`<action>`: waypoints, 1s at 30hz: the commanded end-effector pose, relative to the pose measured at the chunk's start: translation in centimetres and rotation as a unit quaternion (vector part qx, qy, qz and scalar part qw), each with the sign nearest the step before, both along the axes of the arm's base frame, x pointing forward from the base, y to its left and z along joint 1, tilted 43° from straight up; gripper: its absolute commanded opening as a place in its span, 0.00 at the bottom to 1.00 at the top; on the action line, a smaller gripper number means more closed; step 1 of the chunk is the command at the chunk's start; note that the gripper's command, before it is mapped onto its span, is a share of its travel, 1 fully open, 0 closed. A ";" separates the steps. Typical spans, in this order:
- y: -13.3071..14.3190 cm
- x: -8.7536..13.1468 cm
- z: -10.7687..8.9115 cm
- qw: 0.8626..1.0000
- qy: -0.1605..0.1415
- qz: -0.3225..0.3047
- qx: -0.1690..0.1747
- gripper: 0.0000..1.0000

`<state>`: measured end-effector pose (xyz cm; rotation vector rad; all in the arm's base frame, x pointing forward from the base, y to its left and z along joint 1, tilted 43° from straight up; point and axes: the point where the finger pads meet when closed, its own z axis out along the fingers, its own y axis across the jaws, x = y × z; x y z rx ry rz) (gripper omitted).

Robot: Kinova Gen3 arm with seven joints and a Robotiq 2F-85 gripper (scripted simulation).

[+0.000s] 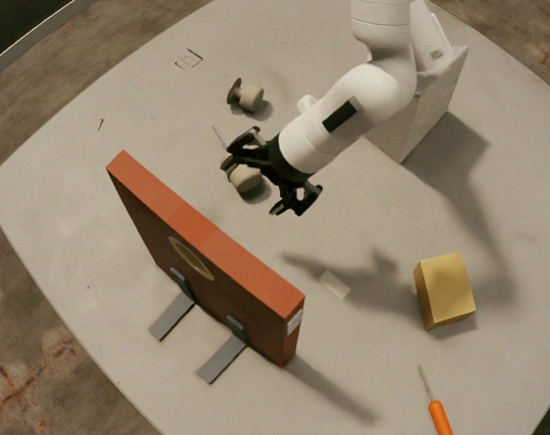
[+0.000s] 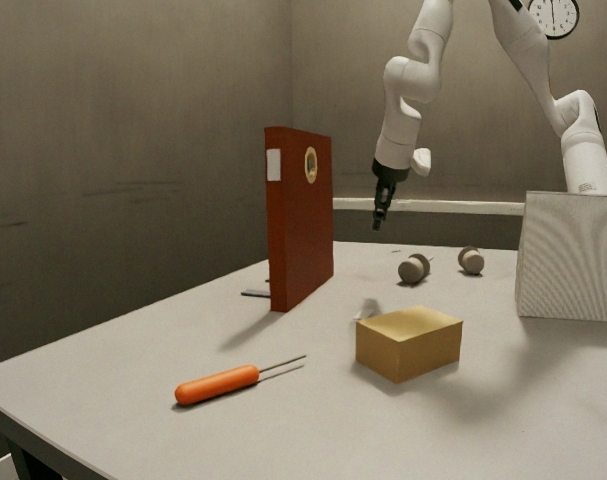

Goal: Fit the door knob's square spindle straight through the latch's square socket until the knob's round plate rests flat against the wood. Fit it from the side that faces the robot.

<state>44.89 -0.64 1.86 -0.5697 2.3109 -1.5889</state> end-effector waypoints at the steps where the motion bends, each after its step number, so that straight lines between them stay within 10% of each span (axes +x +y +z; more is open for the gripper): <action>1: -2.5 -1.0 2.2 0.995 0.024 -0.072 0.062 1.00; 21: -6.4 -5.2 5.8 0.962 0.068 -0.168 0.203 1.00; 30: -6.7 -5.5 6.2 0.959 0.070 -0.173 0.215 1.00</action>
